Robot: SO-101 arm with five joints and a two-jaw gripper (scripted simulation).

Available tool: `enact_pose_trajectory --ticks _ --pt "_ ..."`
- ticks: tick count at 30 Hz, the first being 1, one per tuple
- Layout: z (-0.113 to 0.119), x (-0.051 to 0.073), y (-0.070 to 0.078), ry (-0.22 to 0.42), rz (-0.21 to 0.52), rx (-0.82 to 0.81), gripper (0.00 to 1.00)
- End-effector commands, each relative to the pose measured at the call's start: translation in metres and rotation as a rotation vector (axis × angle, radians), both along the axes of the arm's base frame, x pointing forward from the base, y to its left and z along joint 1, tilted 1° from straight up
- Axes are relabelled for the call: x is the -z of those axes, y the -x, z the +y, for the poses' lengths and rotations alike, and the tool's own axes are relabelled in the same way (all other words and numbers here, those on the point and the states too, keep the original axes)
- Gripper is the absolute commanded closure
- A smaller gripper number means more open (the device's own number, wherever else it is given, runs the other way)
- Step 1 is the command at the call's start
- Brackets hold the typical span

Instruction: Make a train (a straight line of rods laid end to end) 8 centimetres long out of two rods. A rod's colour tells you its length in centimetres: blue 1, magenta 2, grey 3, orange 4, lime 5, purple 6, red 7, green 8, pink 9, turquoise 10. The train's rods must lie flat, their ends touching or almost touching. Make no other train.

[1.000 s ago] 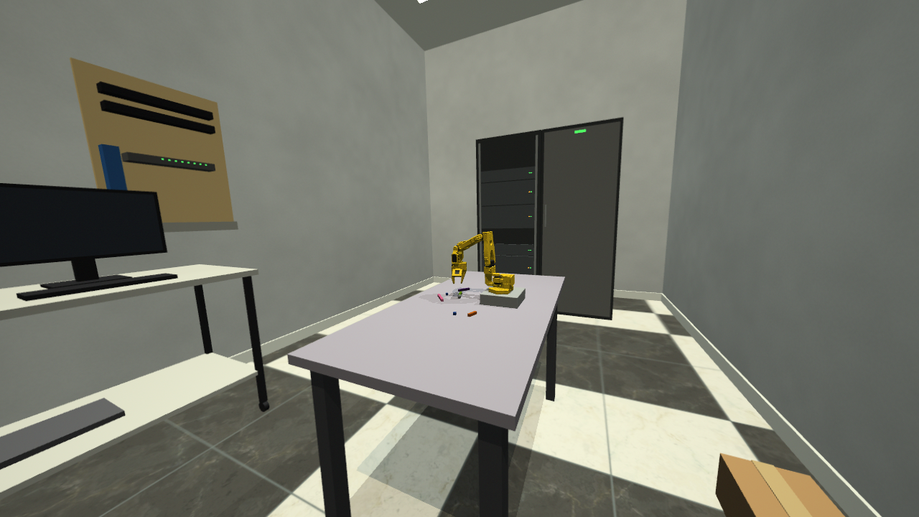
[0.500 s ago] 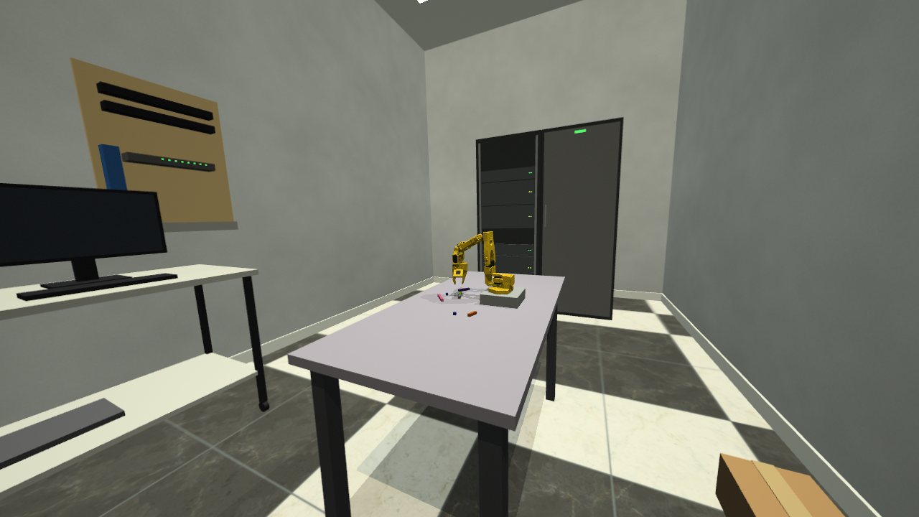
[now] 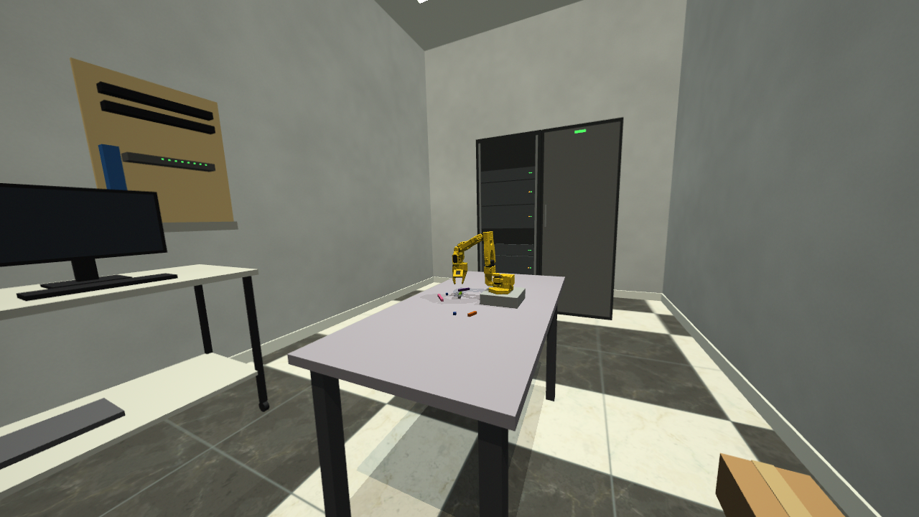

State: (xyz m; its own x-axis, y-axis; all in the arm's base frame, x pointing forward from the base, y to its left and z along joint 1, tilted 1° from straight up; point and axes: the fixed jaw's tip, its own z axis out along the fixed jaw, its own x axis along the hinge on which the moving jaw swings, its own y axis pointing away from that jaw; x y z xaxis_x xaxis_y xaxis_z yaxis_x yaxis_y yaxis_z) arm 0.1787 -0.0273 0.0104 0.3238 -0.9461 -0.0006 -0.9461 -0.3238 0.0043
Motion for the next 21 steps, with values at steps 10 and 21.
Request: enact_pose_trajectory --ticks 10,21 --pt "-0.002 0.011 0.0 -0.001 -0.005 0.003 0.81" --pt "-0.002 0.029 0.0 -0.001 -0.005 0.003 0.81"
